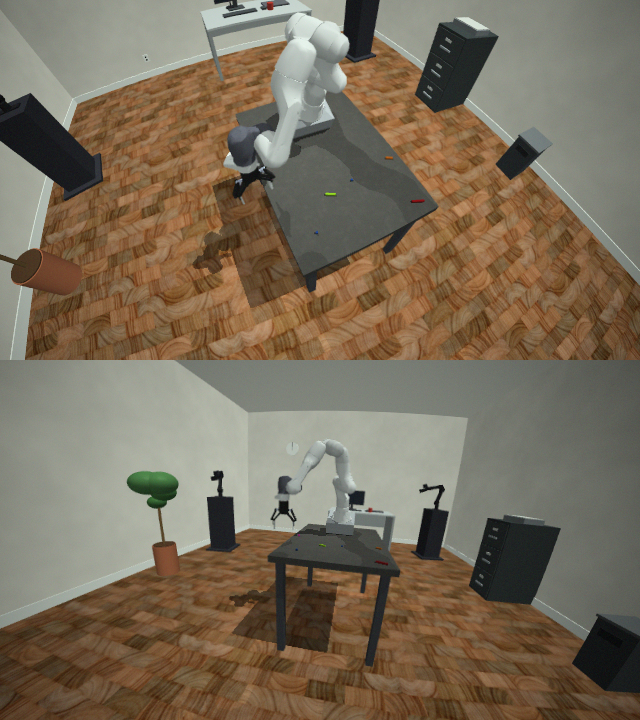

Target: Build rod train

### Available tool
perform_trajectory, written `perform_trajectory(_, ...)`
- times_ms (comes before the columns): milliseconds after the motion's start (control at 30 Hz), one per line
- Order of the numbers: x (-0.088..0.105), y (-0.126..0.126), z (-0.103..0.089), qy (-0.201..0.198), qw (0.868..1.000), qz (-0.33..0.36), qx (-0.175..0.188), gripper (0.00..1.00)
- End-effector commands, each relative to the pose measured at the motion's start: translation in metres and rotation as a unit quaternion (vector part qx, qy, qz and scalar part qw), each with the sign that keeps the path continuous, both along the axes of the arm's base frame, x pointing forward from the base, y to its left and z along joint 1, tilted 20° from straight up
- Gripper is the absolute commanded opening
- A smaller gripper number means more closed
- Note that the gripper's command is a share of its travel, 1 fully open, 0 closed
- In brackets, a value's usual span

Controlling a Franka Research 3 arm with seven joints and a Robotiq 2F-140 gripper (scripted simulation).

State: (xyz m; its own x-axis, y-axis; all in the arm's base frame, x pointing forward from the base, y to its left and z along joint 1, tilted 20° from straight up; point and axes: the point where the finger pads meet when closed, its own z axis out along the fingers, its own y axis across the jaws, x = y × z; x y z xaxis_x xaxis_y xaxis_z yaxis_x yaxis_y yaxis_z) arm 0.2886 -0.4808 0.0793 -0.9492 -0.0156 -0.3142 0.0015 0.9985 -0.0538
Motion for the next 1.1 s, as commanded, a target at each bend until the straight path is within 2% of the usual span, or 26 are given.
perform_trajectory(0, 0.001, -0.001, 0.000, -0.004, 0.998, 0.063, -0.022, 1.00)
perform_trajectory(500, 0.019, 0.000, 0.006, 0.004, 0.977, 0.200, -0.069, 1.00)
perform_trajectory(567, 0.019, 0.000, 0.006, 0.004, 0.977, 0.200, -0.069, 1.00)
perform_trajectory(1067, 0.037, 0.003, 0.012, 0.012, 0.936, 0.333, -0.114, 1.00)
